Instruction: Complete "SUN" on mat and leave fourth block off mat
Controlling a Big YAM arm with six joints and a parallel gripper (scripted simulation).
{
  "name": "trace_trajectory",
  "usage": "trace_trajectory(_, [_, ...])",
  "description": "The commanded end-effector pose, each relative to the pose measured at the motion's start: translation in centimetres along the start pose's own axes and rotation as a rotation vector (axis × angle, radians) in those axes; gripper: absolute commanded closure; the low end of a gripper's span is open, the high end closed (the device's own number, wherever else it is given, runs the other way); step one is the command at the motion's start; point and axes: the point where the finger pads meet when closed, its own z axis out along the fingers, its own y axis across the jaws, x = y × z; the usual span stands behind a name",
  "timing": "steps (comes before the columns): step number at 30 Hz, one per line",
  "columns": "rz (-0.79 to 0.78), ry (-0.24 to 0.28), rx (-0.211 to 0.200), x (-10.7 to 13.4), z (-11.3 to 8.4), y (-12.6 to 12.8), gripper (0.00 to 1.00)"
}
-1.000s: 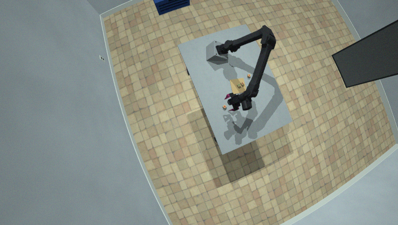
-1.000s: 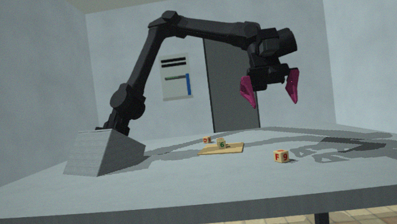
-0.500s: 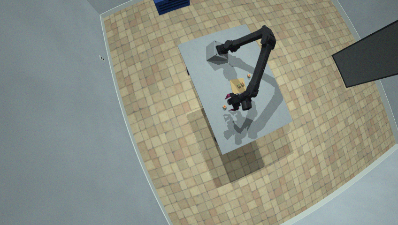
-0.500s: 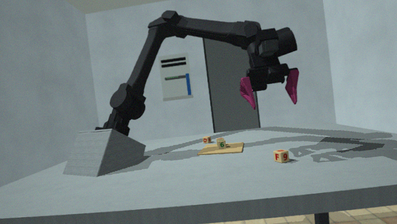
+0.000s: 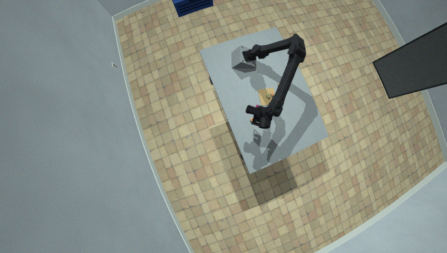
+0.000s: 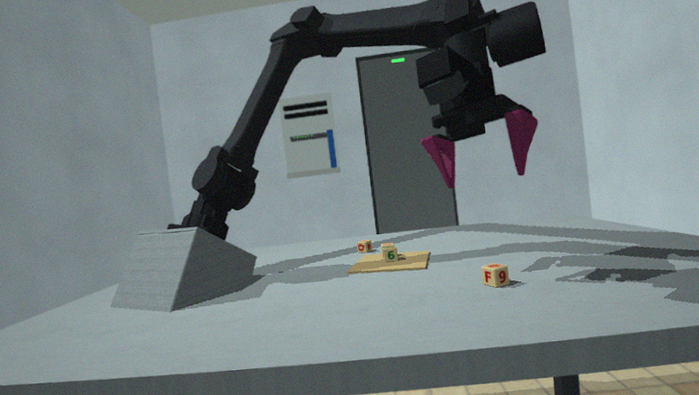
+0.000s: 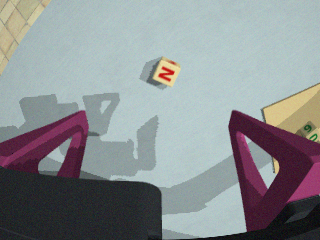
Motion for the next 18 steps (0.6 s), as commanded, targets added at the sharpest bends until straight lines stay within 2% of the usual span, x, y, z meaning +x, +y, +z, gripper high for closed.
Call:
trace_trajectory(1, [0.247, 0.054, 0.017, -0.4, -1.9, 2.1, 0.0])
trace_trajectory(2, [0.247, 0.054, 0.017, -0.4, -1.9, 2.1, 0.0])
trace_trajectory(4, [0.373, 0.111, 0.063, -0.5, -2.4, 2.2, 0.0])
trace_trajectory(7, [0.417, 0.131, 0.08, -0.5, -2.6, 2.3, 0.0])
trace_trajectory(10, [0.407, 0.129, 0.087, 0.2, -2.3, 2.1, 0.0])
trace_trajectory(11, [0.387, 0.122, 0.094, 1.2, -1.8, 1.8, 0.0])
trace_trajectory(18, [0.386, 0.123, 0.091, 1.2, -1.8, 1.9, 0.0])
